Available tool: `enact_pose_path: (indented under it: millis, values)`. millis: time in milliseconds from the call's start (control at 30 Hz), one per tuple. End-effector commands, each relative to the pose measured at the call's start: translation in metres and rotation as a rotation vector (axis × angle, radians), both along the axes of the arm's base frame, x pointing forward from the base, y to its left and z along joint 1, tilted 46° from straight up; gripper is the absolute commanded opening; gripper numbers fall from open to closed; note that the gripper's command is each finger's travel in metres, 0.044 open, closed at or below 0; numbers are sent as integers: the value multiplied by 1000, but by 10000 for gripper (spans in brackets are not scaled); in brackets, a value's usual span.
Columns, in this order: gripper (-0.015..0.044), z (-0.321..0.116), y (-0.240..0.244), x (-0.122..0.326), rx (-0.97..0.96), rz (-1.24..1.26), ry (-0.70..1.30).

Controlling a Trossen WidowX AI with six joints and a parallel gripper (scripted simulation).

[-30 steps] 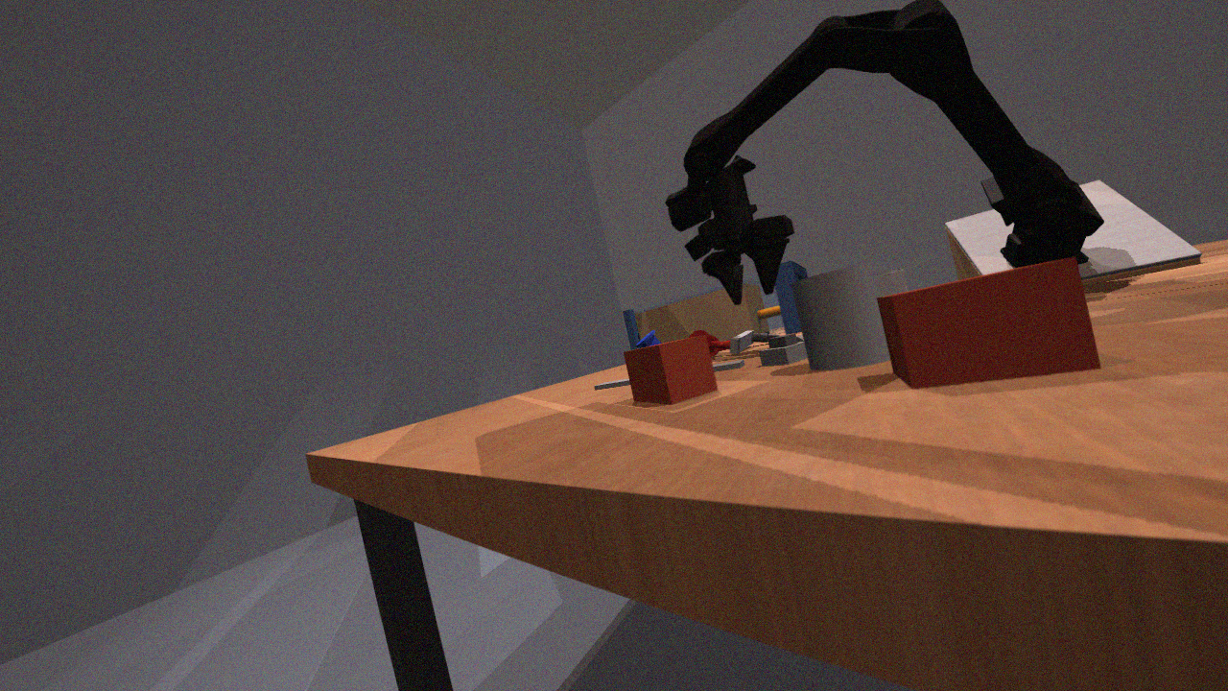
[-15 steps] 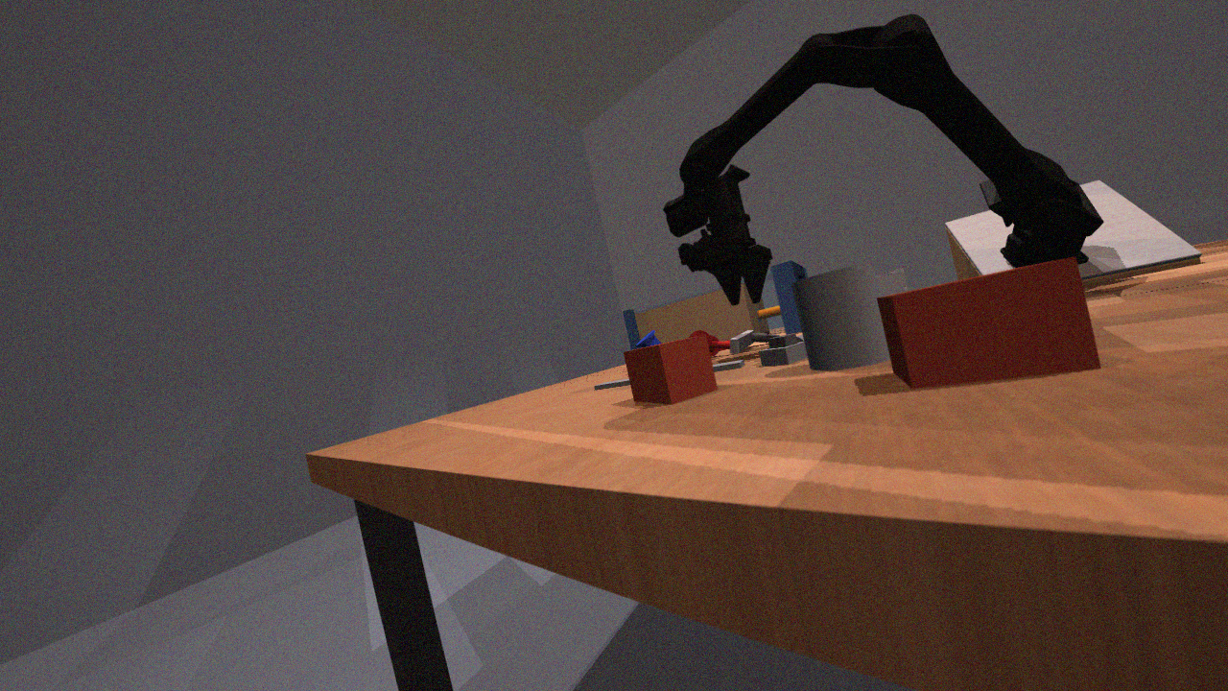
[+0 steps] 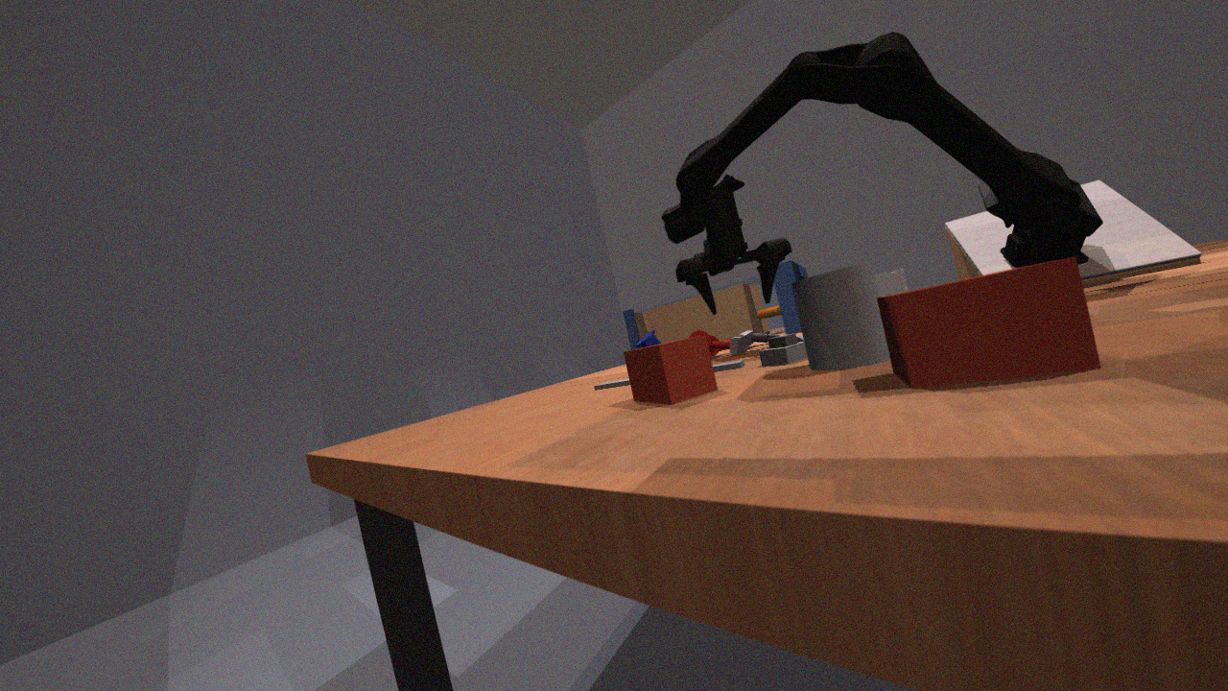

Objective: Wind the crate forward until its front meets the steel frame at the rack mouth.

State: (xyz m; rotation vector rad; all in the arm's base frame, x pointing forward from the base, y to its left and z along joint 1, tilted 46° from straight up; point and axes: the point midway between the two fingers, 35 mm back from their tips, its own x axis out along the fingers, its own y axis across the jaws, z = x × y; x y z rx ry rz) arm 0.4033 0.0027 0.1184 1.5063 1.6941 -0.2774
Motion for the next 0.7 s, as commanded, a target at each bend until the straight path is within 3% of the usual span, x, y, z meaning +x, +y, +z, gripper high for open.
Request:
enact_pose_path:
  millis: [0,667]
  values:
    - [440,-17,-8,12,24,-366,378]
    - [440,-36,12,15,24,-366,378]
